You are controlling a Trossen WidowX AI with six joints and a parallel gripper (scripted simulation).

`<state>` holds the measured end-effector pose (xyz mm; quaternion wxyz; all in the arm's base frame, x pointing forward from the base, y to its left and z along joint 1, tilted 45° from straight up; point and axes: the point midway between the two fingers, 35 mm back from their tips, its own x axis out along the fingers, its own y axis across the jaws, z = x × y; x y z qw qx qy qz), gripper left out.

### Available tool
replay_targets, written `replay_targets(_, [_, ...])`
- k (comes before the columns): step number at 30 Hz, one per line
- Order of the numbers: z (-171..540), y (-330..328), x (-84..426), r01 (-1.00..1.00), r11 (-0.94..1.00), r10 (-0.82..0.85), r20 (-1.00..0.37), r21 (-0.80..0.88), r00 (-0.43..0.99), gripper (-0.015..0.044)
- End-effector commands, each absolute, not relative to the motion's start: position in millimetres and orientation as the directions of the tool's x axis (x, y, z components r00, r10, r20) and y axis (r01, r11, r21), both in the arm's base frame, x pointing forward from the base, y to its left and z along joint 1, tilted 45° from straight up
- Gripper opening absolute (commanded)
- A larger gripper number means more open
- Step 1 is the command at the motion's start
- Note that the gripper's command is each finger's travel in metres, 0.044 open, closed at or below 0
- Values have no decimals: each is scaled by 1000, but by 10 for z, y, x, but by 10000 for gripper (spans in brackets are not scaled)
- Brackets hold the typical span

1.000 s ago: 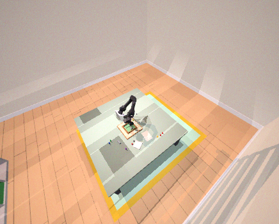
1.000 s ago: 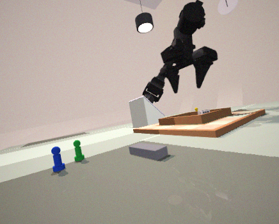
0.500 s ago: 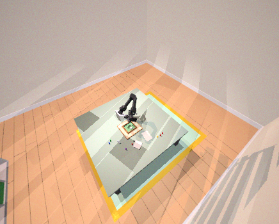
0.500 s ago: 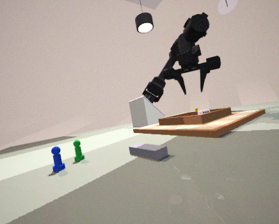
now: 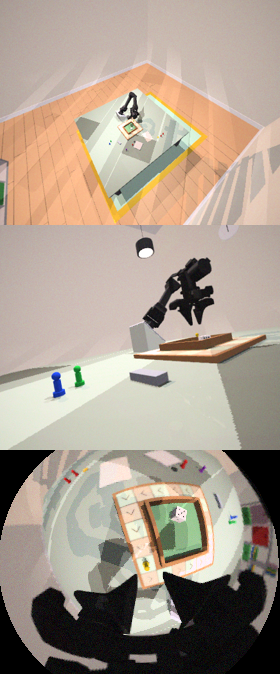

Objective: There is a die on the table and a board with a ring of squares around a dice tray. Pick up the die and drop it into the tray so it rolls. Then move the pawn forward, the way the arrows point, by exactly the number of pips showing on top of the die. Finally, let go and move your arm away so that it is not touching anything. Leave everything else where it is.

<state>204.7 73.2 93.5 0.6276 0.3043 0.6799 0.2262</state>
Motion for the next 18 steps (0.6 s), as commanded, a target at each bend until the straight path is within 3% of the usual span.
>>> replay_targets(1, [939, 771, 2003, 58, 709, 705, -709, 702, -27, 200])
replay_targets(18, [780, 904, 2013, 58, 709, 704, -709, 702, -27, 200])
